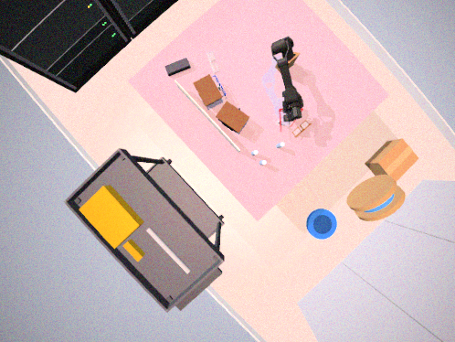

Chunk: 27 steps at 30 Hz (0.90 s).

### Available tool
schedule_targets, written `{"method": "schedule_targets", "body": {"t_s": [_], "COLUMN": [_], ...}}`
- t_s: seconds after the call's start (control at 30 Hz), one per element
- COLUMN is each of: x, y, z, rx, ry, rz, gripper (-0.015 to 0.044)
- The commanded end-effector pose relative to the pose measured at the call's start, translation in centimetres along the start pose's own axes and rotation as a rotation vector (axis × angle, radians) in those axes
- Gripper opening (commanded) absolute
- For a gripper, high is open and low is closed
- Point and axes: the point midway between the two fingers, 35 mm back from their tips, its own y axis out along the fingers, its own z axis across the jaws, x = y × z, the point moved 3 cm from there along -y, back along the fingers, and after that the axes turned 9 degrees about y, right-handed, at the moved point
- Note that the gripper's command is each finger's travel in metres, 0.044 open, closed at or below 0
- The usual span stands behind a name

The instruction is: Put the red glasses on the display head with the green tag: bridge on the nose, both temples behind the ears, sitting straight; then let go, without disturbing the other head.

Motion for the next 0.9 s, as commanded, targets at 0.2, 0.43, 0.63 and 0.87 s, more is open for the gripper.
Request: {"method": "schedule_targets", "body": {"t_s": [0.2,0.43,0.63,0.87], "x": [-0.7,-1.0,-1.0,-2.5], "y": [-0.3,-4.7,-6.0,-6.0], "z": [0.0,-0.2,-0.1,-0.3], "rx": [0.003,0.002,0.003,0.002], "ry": [-0.005,-0.005,0.000,0.169], "rz": [0.001,-0.001,-0.001,0.000], "gripper": [0.0000,0.0000,0.0000,0.0000]}}
